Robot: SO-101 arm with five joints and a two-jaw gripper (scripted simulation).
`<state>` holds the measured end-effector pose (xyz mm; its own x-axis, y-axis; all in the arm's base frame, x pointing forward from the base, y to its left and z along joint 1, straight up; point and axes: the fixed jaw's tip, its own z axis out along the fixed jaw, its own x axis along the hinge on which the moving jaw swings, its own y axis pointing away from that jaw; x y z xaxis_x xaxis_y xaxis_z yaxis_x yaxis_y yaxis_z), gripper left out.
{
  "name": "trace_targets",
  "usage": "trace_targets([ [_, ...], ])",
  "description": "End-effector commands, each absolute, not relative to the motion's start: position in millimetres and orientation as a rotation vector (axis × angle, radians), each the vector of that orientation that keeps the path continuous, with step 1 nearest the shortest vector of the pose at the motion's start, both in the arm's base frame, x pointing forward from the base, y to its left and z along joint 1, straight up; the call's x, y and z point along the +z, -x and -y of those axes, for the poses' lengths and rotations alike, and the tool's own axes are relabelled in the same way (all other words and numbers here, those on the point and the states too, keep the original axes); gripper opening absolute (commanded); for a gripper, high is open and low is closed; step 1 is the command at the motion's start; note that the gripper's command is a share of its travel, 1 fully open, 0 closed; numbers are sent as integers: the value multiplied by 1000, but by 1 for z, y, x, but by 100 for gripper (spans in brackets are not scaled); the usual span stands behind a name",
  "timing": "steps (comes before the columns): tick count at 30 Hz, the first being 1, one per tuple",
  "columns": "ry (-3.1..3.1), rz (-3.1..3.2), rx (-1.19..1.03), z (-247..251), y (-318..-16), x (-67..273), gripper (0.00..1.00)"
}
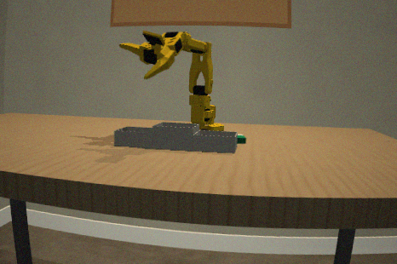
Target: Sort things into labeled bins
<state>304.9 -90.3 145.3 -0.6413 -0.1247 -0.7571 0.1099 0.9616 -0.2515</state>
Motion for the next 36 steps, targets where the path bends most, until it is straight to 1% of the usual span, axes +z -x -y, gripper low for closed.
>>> trace_targets([
  [1,4,-2168,-376,95,-308,163,100],
  [12,4,-2181,-373,95,-309,160,100],
  [21,4,-2277,-345,96,-311,131,100],
  [23,4,-2277,-345,96,-311,131,100],
  [30,5,-2360,-320,96,-311,107,100],
  [36,5,-2386,-312,96,-311,99,100],
])
